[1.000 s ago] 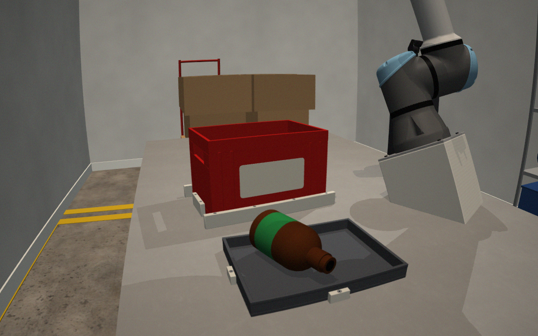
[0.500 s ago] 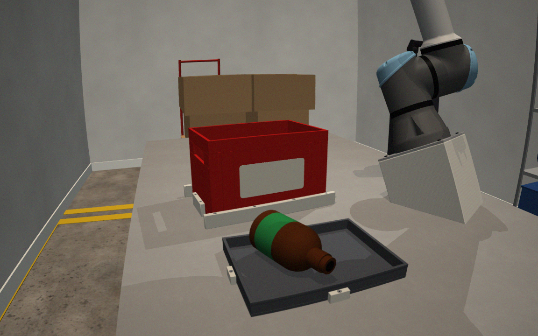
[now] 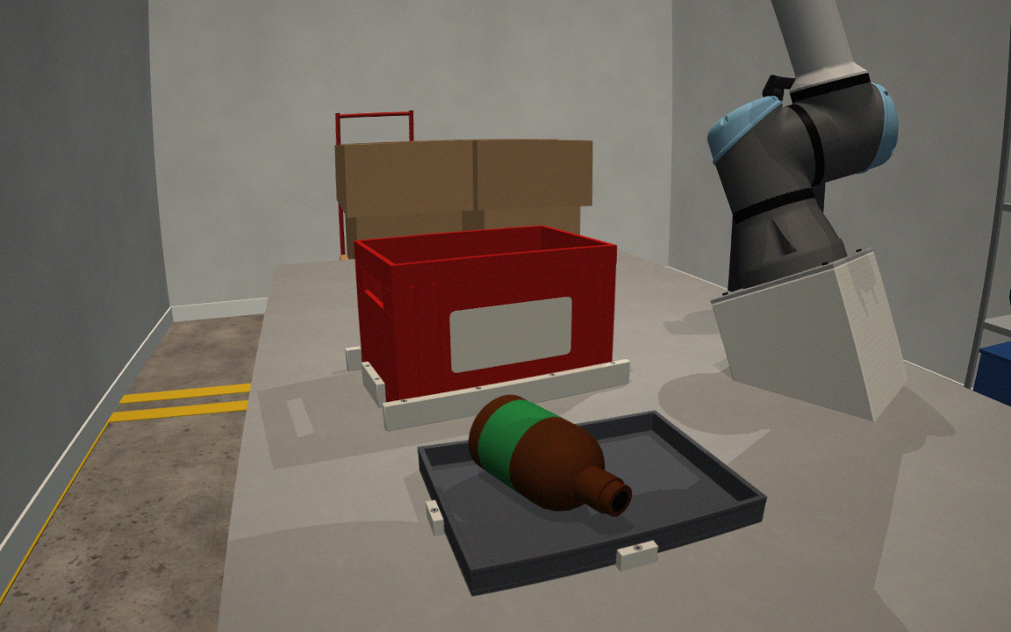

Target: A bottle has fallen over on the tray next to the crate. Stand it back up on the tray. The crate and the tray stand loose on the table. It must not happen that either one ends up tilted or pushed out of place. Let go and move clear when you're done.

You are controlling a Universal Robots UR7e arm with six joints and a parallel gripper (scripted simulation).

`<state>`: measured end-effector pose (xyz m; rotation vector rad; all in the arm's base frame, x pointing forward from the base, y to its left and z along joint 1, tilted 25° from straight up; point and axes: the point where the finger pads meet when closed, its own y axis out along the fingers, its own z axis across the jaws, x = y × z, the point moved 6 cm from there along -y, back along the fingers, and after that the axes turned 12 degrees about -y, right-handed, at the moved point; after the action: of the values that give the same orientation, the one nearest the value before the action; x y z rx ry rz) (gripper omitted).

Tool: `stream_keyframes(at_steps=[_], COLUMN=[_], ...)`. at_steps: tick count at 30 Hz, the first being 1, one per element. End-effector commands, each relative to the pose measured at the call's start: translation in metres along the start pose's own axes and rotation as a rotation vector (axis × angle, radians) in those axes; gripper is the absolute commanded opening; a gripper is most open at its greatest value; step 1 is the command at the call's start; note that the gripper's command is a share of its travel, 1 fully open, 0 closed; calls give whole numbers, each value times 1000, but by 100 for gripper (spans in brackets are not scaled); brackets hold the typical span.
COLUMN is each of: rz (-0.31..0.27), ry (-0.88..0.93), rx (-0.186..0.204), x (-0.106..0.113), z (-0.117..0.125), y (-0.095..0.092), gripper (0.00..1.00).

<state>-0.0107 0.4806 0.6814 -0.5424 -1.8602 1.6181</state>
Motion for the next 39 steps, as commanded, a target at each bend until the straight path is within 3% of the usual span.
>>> stream_keyframes(at_steps=[1, 8, 19, 21, 34, 36, 38, 39], rz=[7, 24, 90, 90, 202, 216, 216, 227], ry=[2, 7, 27, 27, 60, 63, 63, 67], rx=[-3, -7, -19, -19, -24, -23, -23, -23], x=[-2, -8, -36, -36, -109, -119, -119, -128], z=[-9, -26, -89, -89, -169, -176, -176, -182], y=[6, 19, 73, 73, 172, 183, 183, 194], gripper=[100, 100, 100, 100, 100, 100, 100, 100])
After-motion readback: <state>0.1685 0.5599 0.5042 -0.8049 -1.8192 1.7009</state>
